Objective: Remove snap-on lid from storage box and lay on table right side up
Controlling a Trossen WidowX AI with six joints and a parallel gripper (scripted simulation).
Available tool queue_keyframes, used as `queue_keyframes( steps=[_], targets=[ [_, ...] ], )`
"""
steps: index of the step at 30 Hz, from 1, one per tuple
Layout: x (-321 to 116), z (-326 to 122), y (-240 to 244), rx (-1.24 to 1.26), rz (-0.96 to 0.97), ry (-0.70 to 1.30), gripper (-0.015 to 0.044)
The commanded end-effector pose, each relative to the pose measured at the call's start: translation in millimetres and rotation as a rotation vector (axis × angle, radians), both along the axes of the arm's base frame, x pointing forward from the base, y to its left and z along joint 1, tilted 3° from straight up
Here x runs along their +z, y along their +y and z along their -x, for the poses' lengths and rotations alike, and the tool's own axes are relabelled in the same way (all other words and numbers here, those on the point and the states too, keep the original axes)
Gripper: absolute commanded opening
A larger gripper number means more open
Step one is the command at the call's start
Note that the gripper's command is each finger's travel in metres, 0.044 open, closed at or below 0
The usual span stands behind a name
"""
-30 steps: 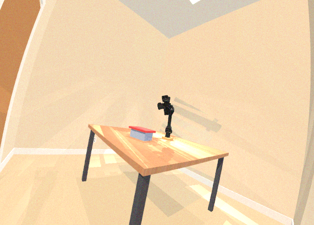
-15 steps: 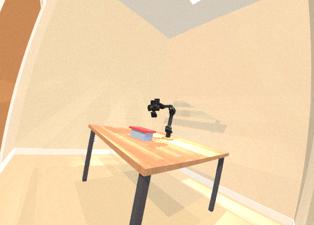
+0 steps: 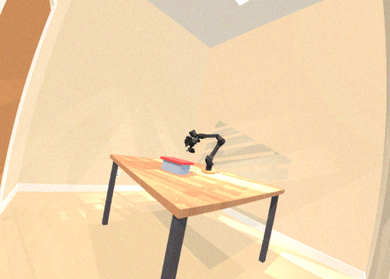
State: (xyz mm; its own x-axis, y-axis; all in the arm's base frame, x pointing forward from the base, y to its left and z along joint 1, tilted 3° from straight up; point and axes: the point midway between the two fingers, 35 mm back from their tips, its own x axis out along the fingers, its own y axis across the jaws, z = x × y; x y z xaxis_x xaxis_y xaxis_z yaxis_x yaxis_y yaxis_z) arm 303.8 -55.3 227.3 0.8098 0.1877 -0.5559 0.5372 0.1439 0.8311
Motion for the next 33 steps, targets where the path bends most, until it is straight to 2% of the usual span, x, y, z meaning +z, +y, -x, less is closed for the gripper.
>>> queue_keyframes(
  steps=[1,11,17,33],
  targets=[
    [-20,28,-7,-0.010,0.010,0.045,0.0235],
    [-23,28,-8,-0.011,0.010,0.047,0.0235],
    [-73,26,-7,-0.011,0.010,0.047,0.0235],
    [-83,10,-6,-0.009,0.011,0.047,0.0235]
  ],
)
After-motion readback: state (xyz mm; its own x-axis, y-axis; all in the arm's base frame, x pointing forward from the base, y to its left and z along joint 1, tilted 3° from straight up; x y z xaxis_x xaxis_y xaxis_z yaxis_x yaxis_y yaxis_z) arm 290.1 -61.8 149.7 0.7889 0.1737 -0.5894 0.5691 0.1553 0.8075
